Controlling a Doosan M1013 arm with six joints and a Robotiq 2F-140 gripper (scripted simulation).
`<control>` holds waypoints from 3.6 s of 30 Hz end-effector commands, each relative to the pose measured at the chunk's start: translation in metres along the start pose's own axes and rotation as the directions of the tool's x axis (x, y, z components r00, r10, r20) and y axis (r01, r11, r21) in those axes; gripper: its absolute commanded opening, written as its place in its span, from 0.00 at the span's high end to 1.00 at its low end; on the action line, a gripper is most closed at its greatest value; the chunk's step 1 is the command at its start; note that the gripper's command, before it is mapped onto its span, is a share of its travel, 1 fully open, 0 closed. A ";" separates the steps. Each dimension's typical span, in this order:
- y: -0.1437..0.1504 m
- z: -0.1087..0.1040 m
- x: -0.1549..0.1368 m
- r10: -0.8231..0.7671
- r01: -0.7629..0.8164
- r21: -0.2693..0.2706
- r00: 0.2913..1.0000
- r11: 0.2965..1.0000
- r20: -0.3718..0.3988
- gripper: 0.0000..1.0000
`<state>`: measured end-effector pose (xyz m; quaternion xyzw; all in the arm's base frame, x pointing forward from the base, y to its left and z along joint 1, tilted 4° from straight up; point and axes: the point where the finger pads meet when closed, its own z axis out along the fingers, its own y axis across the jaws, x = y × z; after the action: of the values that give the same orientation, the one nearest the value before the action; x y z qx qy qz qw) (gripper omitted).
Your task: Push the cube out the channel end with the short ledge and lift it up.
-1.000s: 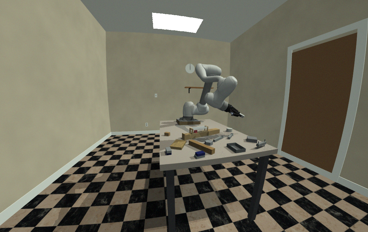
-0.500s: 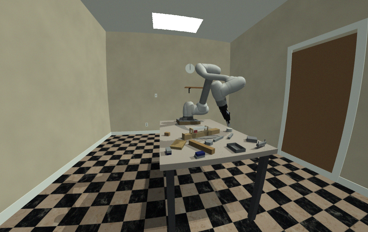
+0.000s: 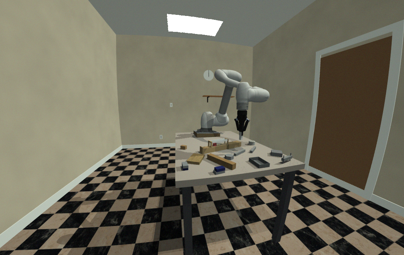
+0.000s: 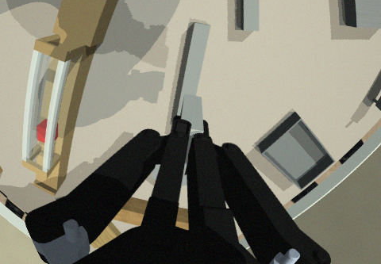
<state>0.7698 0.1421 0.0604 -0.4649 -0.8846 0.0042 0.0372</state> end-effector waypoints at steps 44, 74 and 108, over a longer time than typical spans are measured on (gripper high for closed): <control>0.000 0.000 -0.001 0.069 -0.069 -0.001 0.998 0.998 0.005 1.00; 0.000 0.000 -0.001 0.998 -0.998 0.017 -0.067 -0.067 -0.021 1.00; 0.000 0.000 -0.001 0.004 -0.004 0.001 -1.000 -1.000 -0.004 0.77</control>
<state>0.7702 0.1406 0.0604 -0.8860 0.4623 0.0351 -0.0039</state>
